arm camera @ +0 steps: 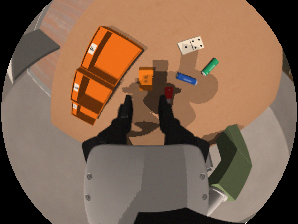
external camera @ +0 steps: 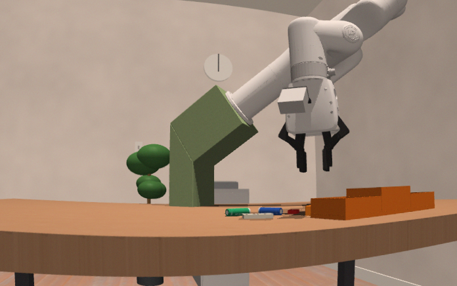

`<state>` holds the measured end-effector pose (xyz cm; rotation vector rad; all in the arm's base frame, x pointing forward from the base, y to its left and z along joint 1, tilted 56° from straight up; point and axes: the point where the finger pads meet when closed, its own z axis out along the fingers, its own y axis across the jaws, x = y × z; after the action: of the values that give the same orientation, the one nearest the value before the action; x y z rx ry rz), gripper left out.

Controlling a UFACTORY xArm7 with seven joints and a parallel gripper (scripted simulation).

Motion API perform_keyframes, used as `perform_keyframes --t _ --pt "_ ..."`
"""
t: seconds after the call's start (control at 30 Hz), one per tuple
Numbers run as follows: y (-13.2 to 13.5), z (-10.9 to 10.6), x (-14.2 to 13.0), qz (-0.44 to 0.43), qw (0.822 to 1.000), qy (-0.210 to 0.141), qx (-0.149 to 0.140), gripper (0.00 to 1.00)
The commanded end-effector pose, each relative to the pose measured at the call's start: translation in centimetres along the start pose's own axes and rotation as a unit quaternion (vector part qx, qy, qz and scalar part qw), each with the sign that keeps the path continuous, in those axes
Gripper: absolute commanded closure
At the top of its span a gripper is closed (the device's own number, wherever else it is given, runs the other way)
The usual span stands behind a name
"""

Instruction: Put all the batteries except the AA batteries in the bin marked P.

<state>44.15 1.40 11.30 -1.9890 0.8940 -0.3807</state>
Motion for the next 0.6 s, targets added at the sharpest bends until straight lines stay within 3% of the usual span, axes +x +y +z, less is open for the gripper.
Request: perform_keyframes --t 0.0,0.23,0.57 --pt "0.0 -0.1 0.1 0.0 1.0 0.002 0.0 0.58" --pt "0.0 1.1 0.1 0.0 1.0 0.002 0.0 0.58" --pt "0.0 5.1 0.2 0.0 1.0 0.002 0.0 0.58"
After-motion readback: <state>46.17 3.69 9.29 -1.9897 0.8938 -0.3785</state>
